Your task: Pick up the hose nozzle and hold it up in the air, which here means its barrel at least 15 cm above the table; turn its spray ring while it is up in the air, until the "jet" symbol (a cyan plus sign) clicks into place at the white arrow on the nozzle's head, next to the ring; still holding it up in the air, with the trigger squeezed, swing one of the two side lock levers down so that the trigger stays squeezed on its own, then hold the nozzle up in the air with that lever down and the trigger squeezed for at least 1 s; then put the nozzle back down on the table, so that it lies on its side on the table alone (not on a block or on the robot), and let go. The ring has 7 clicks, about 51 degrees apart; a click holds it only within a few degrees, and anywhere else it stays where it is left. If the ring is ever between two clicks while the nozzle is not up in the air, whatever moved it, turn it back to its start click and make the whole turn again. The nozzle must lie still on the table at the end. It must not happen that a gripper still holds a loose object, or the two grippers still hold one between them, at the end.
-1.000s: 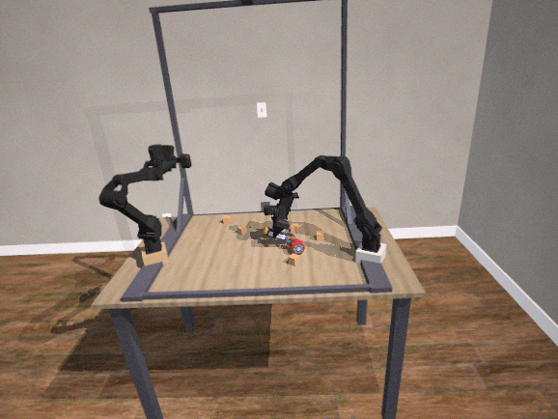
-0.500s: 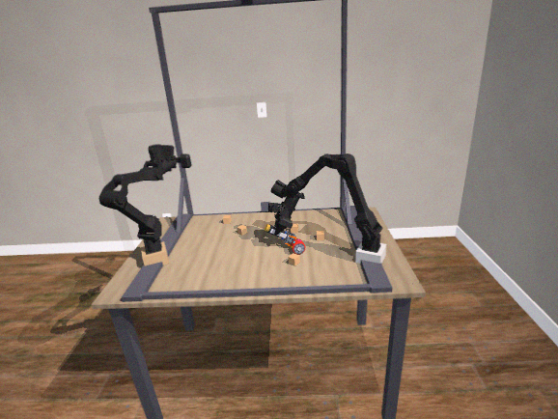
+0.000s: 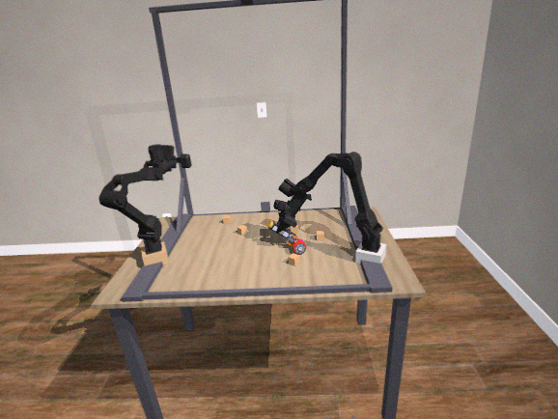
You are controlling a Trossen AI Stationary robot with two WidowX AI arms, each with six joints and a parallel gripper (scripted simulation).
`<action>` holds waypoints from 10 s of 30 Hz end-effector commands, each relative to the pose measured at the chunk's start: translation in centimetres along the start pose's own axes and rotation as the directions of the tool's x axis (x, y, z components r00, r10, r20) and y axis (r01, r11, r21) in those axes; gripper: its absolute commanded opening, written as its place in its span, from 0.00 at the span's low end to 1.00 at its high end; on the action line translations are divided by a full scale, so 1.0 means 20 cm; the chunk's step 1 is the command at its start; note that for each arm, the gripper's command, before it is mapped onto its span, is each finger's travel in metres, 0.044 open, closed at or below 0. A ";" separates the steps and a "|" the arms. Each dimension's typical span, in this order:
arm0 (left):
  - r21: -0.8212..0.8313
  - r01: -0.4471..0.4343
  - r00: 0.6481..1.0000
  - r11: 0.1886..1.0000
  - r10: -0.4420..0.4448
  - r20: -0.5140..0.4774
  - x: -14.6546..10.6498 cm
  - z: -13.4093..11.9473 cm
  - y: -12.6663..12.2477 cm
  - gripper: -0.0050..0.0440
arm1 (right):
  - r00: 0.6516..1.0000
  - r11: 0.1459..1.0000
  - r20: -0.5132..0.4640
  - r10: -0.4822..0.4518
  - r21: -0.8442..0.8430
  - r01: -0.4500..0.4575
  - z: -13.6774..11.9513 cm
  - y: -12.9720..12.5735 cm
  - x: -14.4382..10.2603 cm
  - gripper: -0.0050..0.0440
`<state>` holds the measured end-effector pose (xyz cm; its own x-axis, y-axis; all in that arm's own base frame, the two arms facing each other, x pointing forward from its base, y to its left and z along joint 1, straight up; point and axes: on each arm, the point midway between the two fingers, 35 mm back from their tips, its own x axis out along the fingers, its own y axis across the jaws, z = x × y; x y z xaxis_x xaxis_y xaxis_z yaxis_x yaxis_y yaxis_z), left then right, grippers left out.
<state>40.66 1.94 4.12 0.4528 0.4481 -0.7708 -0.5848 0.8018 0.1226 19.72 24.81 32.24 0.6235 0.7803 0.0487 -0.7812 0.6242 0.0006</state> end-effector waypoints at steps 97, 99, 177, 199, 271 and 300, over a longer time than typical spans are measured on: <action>-0.002 0.012 0.926 1.000 -0.010 0.378 -0.18 -0.13 0.01 0.45 | 1.000 1.000 0.020 -0.006 0.001 0.006 0.04 0.00 0.00 0.93; -0.002 0.012 0.926 1.000 -0.010 0.378 -0.18 -0.13 0.01 0.45 | 1.000 1.000 0.020 -0.006 0.001 0.006 0.04 0.00 0.00 0.93; 0.014 -0.003 0.804 1.000 -0.006 0.595 -0.25 -0.28 0.02 0.45 | 1.000 1.000 0.020 -0.006 0.001 0.006 0.04 0.00 0.00 0.93; 0.013 0.006 0.813 1.000 -0.012 0.582 -0.35 -0.37 0.01 0.45 | 1.000 1.000 0.020 -0.006 0.001 0.006 0.04 0.00 0.00 0.93; -0.017 0.012 0.800 1.000 0.000 0.600 -0.49 -0.26 0.01 0.45 | 1.000 1.000 0.020 -0.006 0.001 0.006 0.04 0.00 0.00 0.93; -0.024 0.013 0.794 1.000 0.004 0.608 -0.61 -0.16 0.02 0.45 | 1.000 1.000 0.020 -0.006 0.001 0.006 0.04 0.00 0.00 0.93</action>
<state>32.39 -4.24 10.19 0.7633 0.5956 -0.2503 -0.5842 0.8017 0.1261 19.72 24.81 32.24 0.6235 0.7803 0.0487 -0.7812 0.6242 0.0006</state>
